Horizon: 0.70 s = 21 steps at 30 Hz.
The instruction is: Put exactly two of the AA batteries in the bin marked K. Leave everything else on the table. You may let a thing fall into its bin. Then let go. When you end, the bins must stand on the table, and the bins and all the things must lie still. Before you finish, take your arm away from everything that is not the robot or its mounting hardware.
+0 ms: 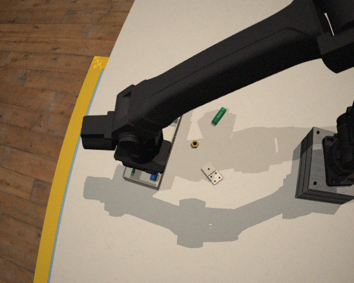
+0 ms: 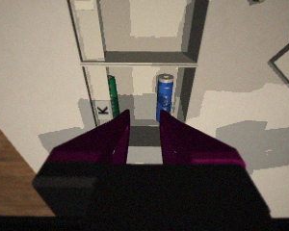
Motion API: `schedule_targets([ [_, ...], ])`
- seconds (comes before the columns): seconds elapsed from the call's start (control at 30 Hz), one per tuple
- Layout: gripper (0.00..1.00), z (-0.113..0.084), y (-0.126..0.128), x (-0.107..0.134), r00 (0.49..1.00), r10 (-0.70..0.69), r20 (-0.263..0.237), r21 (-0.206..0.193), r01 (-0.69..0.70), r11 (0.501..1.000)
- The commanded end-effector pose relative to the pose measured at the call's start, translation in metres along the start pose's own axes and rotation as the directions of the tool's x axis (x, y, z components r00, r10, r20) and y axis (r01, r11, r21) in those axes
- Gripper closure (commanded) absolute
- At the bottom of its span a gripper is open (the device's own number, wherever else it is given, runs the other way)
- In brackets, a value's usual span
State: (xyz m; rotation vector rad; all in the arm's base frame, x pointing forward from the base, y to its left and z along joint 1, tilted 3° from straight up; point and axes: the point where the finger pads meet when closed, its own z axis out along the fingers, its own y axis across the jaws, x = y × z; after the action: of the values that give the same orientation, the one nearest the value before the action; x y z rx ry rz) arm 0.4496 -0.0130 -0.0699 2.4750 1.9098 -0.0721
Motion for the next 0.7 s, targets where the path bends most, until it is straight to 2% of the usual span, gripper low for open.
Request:
schedule_targets([
  [0.0,0.73,-0.027,0.021,0.001,1.000,0.002,-0.008,-0.050,-0.003,0.999],
  [0.07,0.73,-0.032,0.025,0.002,1.000,0.002,-0.010,-0.058,-0.003,0.998],
  [0.17,0.73,-0.023,0.012,0.000,1.000,0.001,-0.001,-0.022,-0.001,1.000],
  [0.23,0.73,-0.034,0.016,0.001,1.000,0.002,-0.006,-0.041,-0.002,0.999],
  [0.33,0.73,-0.037,0.018,0.002,1.000,0.002,-0.008,-0.047,-0.002,0.999],
  [0.37,0.73,-0.044,0.024,0.004,1.000,0.002,-0.010,-0.057,-0.003,0.998],
  [0.4,0.73,-0.030,0.015,0.002,1.000,0.001,-0.002,-0.025,-0.001,1.000],
  [0.47,0.73,-0.019,0.004,0.000,1.000,0.000,0.006,0.007,0.000,1.000],
  [0.67,0.73,-0.019,-0.001,0.000,1.000,-0.001,0.007,0.011,0.001,1.000],
])
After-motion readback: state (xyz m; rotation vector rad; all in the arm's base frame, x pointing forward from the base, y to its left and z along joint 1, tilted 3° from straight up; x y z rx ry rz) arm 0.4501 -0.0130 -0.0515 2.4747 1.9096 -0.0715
